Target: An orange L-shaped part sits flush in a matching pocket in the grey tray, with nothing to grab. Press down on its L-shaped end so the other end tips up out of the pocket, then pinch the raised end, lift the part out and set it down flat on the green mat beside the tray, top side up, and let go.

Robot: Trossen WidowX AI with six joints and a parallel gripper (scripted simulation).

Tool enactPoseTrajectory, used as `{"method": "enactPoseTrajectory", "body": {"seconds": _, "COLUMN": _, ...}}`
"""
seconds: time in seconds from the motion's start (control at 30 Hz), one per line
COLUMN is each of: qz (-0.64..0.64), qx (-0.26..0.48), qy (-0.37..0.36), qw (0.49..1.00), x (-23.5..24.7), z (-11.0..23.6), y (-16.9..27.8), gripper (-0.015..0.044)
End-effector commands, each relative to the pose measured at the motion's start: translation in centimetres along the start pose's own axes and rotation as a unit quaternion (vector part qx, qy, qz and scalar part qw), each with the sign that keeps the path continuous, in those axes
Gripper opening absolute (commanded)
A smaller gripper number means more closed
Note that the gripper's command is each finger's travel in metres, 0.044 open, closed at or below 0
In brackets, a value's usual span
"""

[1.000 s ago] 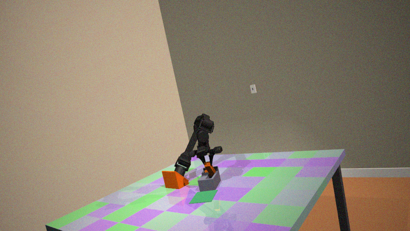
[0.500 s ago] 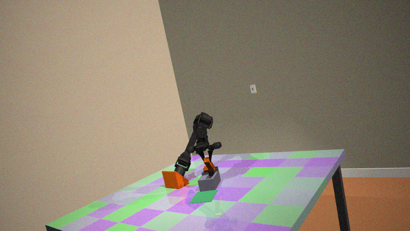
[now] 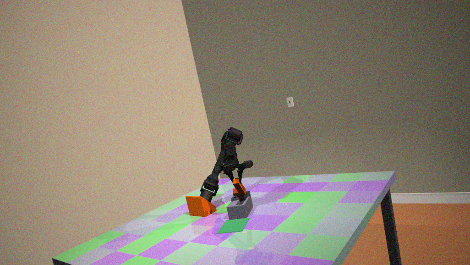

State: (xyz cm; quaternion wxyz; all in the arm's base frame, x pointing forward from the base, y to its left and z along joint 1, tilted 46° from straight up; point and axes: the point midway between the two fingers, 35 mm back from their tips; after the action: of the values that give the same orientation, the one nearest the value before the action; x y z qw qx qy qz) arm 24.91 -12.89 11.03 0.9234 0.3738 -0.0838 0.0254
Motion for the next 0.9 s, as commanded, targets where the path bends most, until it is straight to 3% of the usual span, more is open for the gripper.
{"method": "enactPoseTrajectory", "body": {"seconds": 0.0, "qz": 0.002, "qx": 0.003, "qy": 0.005, "qw": 1.0, "x": 0.2, "z": -0.1, "y": -1.2, "gripper": 0.0}}
{"method": "enactPoseTrajectory", "body": {"seconds": 0.87, "qz": 0.006, "qx": 0.004, "qy": 0.008, "qw": 1.0, "x": 1.7, "z": -0.2, "y": -11.0, "gripper": 0.0}}
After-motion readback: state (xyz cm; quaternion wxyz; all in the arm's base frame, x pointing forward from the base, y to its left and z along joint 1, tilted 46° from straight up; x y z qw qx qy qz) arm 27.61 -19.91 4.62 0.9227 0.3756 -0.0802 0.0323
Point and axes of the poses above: the point midway between the two fingers, 35 mm back from their tips, its own z axis back along the fingers, its own x axis across the jaws, y = z × x, and after that the axes turned 13 degrees about -z, right-handed
